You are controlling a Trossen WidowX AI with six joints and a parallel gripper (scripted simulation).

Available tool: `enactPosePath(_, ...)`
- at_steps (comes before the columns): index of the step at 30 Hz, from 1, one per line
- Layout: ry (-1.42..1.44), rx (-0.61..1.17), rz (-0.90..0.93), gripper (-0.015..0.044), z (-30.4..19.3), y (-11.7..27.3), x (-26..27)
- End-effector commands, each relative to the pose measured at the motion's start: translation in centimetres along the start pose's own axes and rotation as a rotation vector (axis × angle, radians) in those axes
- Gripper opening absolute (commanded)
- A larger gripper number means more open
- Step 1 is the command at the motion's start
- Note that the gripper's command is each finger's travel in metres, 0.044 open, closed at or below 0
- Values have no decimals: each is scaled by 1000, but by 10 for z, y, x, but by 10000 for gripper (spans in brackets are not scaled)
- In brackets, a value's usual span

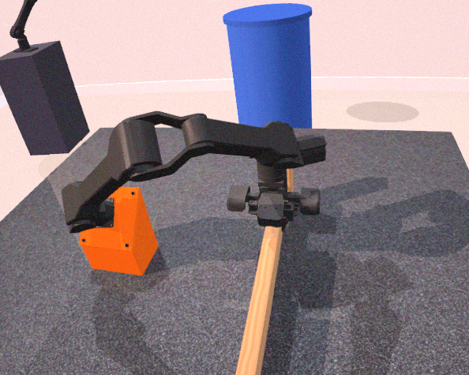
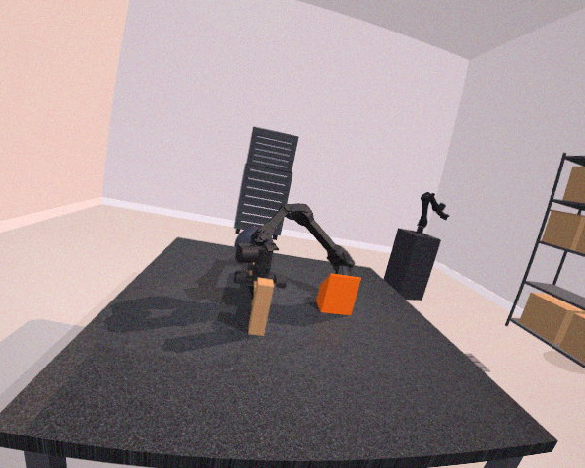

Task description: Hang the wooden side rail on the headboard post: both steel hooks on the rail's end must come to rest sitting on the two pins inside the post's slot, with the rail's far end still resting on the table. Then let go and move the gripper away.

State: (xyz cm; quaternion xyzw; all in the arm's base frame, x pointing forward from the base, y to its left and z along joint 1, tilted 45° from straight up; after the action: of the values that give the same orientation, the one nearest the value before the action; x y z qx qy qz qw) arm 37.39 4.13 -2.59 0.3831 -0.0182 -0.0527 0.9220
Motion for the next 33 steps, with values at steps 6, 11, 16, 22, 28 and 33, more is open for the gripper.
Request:
enactPosePath(6, 2, 6, 11, 0, -3, 4, 1)
enactPosePath(11, 2, 6, 11, 0, -4, 4, 1)
enactPosePath(16, 2, 6, 11, 0, -5, 4, 0)
enactPosePath(22, 2, 6, 11, 0, -5, 3, 0)
enactPosePath(28, 2, 7, 11, 0, -5, 4, 1)
enactPosePath(33, 2, 7, 11, 0, -6, 4, 1)
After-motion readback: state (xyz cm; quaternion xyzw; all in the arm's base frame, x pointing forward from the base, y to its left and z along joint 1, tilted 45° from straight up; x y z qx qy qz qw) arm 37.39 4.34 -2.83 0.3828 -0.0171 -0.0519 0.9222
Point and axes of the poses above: the point midway between the two fingers, 35 mm back from their tips, its own y axis back along the fingers, its own x axis across the jaws, z = x × y, the point moved 9 cm from there along y, back along the fingers
